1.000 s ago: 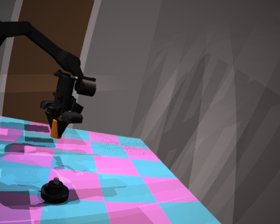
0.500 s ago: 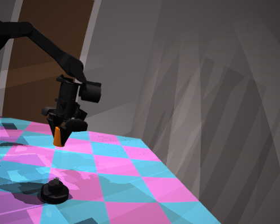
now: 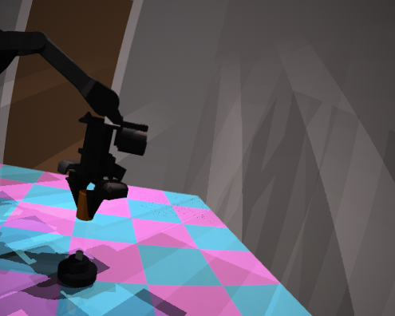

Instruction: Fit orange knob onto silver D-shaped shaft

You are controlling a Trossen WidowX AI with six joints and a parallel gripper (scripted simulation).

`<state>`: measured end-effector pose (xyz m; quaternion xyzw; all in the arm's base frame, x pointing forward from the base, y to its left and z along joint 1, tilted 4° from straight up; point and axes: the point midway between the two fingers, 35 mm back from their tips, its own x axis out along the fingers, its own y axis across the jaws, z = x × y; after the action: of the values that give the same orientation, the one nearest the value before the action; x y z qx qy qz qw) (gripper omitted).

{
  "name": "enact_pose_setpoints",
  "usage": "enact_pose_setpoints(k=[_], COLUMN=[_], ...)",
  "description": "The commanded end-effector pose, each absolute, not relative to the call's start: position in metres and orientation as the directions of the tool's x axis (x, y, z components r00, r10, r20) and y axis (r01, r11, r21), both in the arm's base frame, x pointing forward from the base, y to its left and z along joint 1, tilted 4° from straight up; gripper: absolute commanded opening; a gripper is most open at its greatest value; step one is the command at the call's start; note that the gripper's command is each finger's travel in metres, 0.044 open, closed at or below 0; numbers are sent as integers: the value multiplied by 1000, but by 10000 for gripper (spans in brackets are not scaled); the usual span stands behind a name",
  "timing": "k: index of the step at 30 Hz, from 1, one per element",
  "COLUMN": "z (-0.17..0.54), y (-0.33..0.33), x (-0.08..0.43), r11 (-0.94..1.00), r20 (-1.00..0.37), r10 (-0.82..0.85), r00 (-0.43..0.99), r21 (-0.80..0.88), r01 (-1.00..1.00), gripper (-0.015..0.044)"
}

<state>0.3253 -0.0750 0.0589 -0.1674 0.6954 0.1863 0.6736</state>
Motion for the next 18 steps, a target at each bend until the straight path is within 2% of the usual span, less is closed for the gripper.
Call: enact_pose_setpoints(k=[1, 18], z=[56, 42], y=[-87, -140], x=[324, 311], r11=[871, 860], r20=[-999, -999], r10=[11, 3], r00=[-34, -32], r21=[26, 19], r01=[-491, -510], gripper=[0, 0])
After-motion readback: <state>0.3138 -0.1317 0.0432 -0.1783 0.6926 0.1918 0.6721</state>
